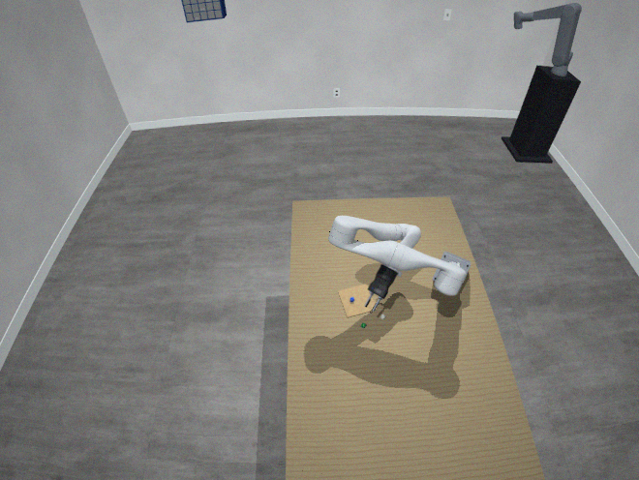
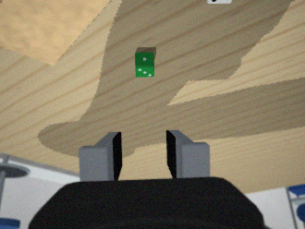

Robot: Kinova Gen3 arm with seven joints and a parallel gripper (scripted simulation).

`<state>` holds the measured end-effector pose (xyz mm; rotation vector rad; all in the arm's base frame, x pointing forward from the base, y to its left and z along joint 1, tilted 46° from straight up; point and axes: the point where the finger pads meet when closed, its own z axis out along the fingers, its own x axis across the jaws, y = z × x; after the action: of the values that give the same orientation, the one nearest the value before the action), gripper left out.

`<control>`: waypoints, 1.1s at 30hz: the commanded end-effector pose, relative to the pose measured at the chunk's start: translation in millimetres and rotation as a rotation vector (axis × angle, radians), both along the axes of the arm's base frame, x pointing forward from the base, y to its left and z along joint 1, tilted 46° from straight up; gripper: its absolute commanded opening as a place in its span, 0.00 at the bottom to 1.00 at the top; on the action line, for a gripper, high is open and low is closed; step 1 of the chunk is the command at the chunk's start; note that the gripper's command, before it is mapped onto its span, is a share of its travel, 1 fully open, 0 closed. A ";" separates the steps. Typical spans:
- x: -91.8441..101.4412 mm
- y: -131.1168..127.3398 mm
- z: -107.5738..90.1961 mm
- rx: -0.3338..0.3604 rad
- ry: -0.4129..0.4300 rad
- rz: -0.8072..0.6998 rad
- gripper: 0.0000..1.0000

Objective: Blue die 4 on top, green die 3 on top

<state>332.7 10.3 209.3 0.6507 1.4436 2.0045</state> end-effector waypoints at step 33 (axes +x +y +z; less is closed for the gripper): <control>5.8 -63.1 79.4 -0.417 0.255 0.008 0.64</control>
<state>333.8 -66.1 264.2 0.8261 1.8709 1.6435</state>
